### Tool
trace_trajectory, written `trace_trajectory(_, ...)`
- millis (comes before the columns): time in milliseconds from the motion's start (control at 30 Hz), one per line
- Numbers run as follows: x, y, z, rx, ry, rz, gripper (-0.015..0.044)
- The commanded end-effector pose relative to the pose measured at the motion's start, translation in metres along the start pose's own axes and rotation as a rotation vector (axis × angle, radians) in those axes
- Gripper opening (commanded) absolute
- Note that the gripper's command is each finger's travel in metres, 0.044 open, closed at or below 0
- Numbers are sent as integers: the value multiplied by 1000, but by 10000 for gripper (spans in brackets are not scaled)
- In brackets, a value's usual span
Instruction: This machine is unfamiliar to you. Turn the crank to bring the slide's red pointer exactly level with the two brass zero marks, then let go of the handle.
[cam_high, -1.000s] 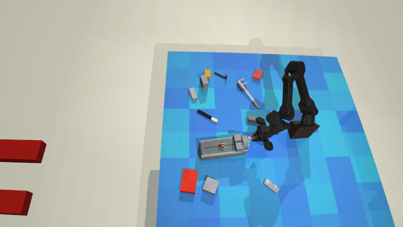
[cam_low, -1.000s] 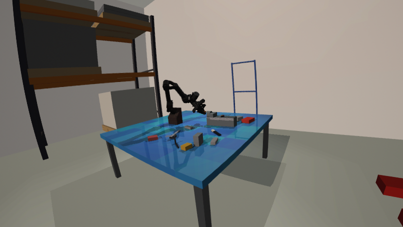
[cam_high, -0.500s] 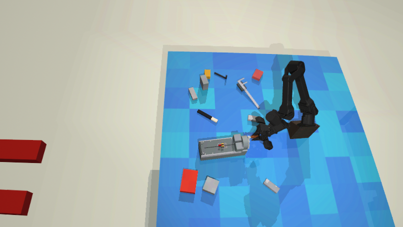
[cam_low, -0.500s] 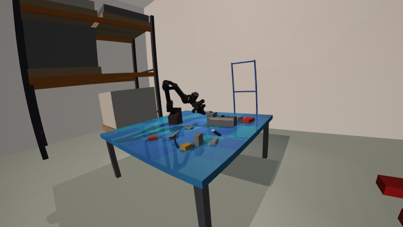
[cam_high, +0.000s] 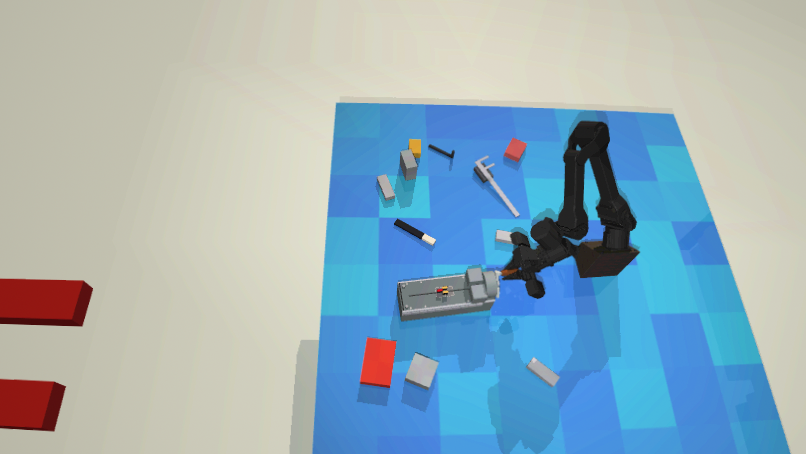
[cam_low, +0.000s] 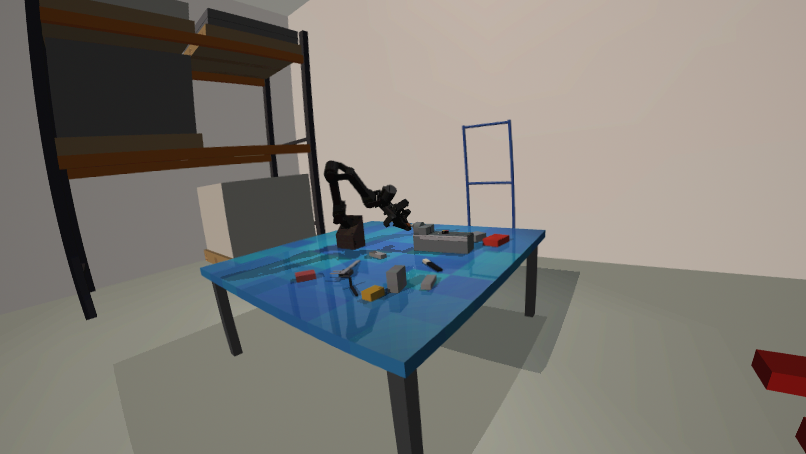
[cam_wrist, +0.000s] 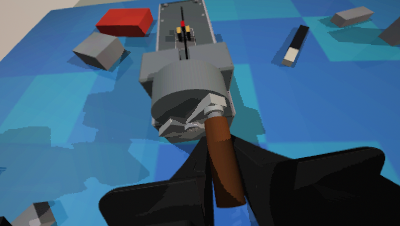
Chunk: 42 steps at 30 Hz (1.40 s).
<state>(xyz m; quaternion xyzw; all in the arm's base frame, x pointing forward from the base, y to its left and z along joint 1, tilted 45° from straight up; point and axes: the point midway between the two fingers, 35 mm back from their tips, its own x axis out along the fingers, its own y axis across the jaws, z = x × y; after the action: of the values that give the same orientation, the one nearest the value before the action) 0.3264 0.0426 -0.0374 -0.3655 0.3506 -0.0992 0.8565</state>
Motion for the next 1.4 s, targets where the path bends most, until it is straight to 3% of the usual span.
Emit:
trace_trajectory(0,4,-8,-4,9,14,-21,0)
trace_trajectory(1367,23,-13,-23,7,14,-22,0)
